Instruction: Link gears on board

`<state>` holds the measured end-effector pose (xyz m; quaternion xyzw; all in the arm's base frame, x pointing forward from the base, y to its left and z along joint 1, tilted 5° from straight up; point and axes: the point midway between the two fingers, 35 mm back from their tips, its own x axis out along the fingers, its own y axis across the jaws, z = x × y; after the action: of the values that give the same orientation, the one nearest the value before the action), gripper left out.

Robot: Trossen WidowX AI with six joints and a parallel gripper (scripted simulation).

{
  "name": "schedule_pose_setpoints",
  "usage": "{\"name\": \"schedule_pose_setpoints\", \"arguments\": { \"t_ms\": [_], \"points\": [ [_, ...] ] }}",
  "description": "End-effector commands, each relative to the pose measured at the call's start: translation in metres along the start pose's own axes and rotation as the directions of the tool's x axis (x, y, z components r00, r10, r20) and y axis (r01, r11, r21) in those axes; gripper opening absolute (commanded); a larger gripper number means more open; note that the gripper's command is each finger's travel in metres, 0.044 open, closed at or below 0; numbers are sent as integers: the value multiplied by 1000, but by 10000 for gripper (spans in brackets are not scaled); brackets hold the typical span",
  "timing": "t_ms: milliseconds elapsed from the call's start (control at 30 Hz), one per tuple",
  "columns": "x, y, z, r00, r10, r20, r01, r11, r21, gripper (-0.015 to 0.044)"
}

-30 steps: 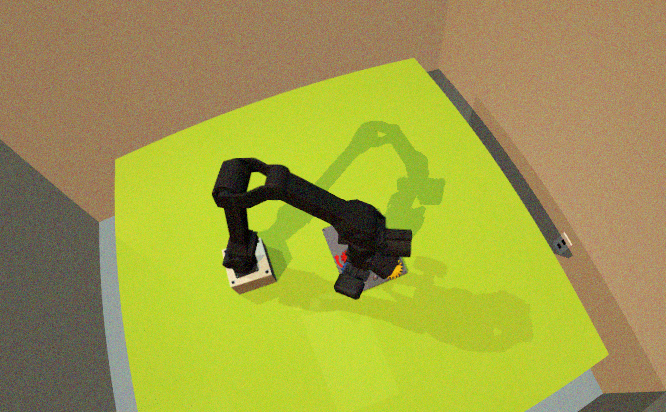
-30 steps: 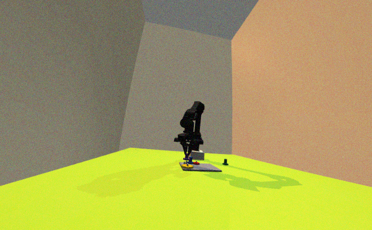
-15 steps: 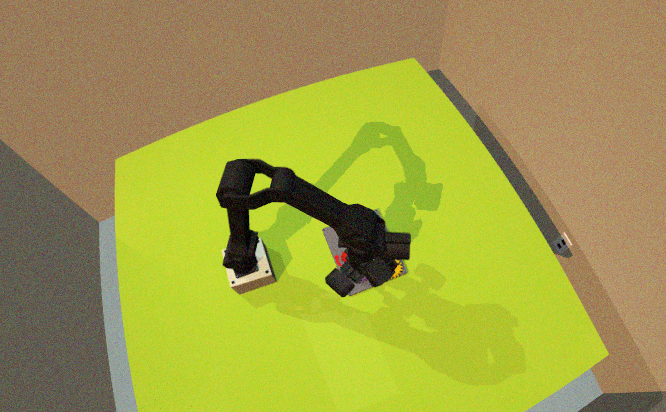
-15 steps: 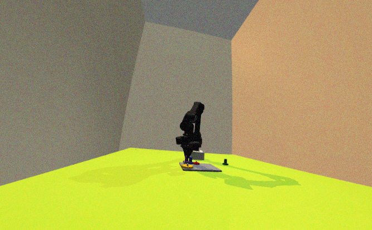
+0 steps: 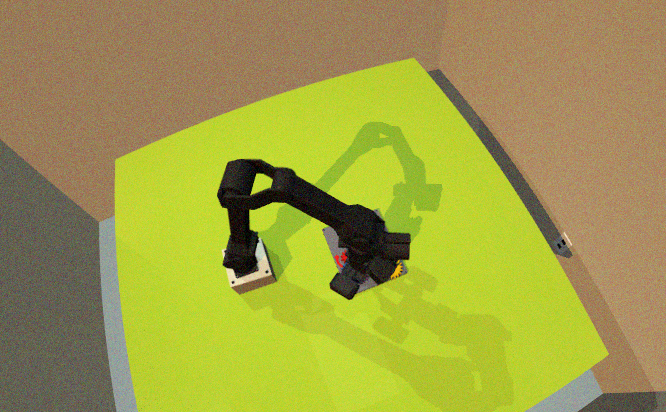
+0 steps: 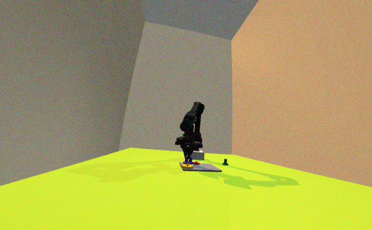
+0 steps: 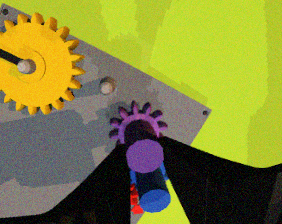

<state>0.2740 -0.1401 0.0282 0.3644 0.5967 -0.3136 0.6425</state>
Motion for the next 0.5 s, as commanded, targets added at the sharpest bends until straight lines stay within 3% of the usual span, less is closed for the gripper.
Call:
{"name": "schedule_pose_setpoints", "arguments": {
  "t_ms": [0, 233, 467],
  "points": [
    [1, 0, 0, 1000, 1, 0, -1, 995, -103, 0],
    [3, -1, 1, 1000, 1, 0, -1, 964, -265, 0],
    [4, 0, 0, 1000, 2, 0, -2, 982, -191, 0]
  ]
}}
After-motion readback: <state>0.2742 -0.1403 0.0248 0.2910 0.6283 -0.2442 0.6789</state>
